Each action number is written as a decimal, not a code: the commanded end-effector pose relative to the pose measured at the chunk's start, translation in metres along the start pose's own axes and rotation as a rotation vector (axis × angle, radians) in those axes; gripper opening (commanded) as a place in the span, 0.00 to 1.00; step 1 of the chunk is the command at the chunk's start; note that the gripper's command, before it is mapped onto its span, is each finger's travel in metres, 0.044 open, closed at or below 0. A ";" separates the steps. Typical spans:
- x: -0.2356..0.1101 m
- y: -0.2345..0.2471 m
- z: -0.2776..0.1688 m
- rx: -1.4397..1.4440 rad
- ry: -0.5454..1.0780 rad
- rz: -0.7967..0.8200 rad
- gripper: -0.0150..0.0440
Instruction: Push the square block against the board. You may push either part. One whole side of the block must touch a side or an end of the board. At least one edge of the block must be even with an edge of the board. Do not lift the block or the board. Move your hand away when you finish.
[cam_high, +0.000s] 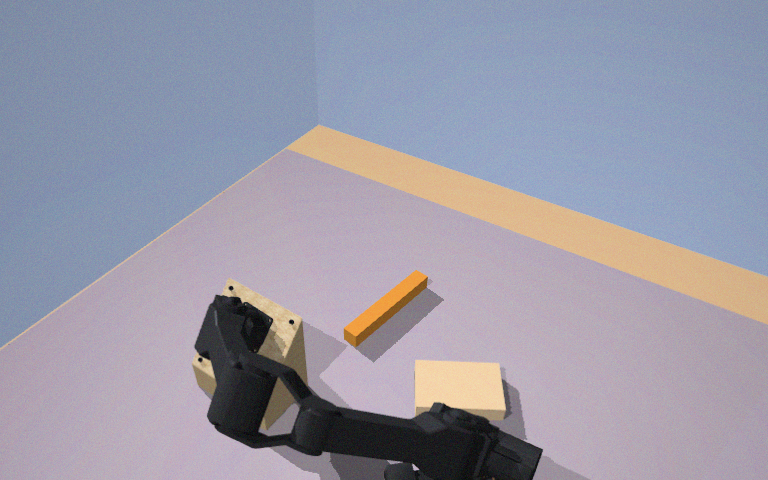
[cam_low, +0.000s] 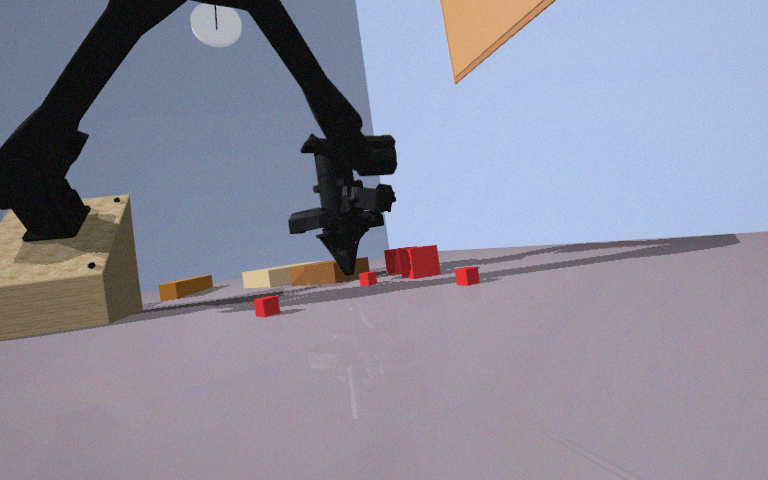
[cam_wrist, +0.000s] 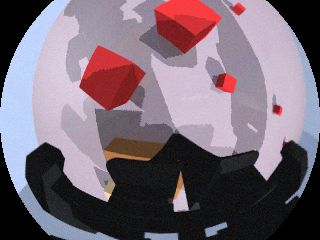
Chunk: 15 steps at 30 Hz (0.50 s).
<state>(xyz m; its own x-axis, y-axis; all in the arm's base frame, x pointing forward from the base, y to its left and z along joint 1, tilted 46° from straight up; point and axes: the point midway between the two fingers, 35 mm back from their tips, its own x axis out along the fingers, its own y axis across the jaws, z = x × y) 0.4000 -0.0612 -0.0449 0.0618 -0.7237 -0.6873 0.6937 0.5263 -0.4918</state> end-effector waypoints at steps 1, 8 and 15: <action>0.002 -0.001 -0.011 -0.004 0.012 -0.003 0.25; 0.002 0.001 -0.021 -0.004 0.013 -0.003 0.25; 0.002 0.003 -0.030 -0.004 0.014 -0.002 0.25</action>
<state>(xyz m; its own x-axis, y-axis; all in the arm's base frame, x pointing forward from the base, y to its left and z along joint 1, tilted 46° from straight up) 0.3865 -0.0489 -0.0574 0.0633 -0.7220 -0.6890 0.6945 0.5277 -0.4891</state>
